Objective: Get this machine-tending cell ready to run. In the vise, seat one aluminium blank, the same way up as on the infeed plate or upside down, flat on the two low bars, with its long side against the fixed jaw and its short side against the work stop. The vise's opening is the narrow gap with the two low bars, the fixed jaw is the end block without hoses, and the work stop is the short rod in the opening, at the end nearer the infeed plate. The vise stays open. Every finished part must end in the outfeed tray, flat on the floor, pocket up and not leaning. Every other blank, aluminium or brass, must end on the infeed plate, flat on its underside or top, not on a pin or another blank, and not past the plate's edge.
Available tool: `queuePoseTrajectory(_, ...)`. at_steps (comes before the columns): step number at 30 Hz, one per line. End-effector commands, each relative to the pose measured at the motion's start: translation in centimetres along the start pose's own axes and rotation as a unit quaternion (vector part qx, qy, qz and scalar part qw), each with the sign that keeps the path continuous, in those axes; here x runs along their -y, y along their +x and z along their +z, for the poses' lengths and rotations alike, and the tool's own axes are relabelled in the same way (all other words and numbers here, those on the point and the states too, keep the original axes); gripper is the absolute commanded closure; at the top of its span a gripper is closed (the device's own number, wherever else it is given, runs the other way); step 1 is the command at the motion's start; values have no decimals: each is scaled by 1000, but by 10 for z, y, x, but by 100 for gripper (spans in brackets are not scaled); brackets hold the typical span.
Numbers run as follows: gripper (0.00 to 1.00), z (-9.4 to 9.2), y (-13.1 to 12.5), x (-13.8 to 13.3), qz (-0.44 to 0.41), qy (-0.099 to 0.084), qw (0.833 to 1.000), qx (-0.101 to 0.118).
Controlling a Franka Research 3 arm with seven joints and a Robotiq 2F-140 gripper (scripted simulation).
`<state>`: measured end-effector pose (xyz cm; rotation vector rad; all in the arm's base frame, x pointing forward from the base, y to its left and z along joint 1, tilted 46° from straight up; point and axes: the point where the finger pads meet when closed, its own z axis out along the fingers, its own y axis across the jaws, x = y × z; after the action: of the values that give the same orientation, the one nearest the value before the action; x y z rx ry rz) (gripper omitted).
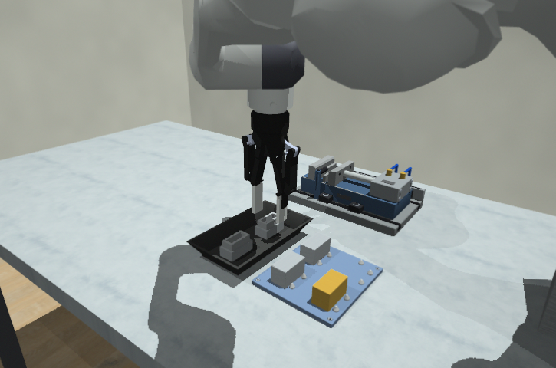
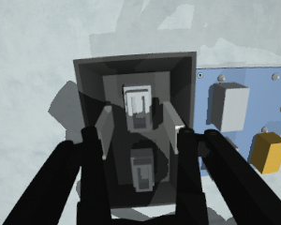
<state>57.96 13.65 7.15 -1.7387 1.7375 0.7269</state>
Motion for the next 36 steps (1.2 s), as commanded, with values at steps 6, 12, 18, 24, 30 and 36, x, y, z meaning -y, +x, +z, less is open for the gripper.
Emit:
queuePoseTrajectory(6,60,-29,0,0,2,0,1000,1)
queuePoseTrajectory(12,60,-67,1,0,2,0,1000,1)
queuePoseTrajectory(18,60,-103,1,0,2,0,1000,1)
queuePoseTrajectory(24,60,-120,1,0,2,0,1000,1)
queuePoseTrajectory(30,60,-132,1,0,2,0,1000,1)
queuePoseTrajectory(36,100,-133,1,0,2,0,1000,1)
